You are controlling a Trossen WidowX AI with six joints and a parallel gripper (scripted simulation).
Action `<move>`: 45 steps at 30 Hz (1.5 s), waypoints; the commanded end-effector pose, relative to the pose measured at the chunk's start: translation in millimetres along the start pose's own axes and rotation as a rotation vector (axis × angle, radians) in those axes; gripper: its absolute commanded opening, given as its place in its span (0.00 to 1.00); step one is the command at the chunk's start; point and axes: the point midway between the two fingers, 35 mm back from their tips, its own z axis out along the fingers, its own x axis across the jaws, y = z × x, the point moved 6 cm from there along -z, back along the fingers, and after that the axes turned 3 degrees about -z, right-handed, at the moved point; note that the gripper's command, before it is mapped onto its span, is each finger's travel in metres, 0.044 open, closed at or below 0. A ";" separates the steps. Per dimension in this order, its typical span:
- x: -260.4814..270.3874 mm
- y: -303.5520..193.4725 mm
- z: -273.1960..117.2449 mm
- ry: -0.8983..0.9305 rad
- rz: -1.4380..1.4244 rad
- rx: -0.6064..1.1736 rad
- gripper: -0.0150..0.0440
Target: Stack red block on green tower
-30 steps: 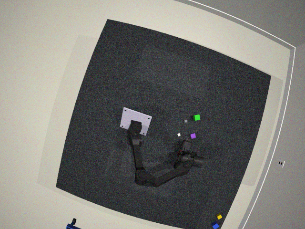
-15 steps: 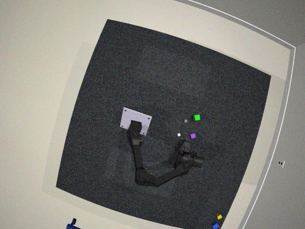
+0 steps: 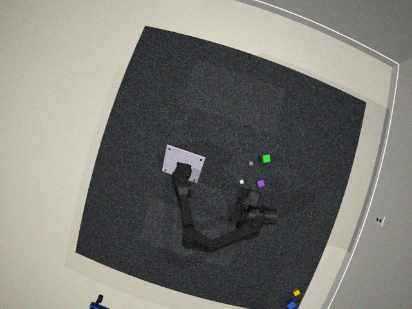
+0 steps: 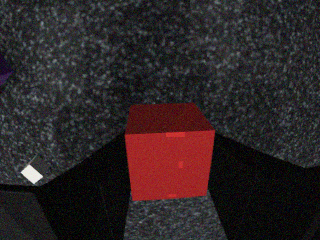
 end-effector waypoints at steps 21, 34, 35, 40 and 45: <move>-2.9 -0.2 -75.2 0.008 0.011 -0.013 0.25; 59.6 19.8 -81.4 0.037 0.016 -0.013 0.25; 65.2 21.5 -81.9 0.037 0.016 -0.013 0.25; 94.2 28.8 -84.1 0.038 0.014 -0.014 0.25; 124.1 33.2 -85.4 0.038 0.013 -0.014 0.25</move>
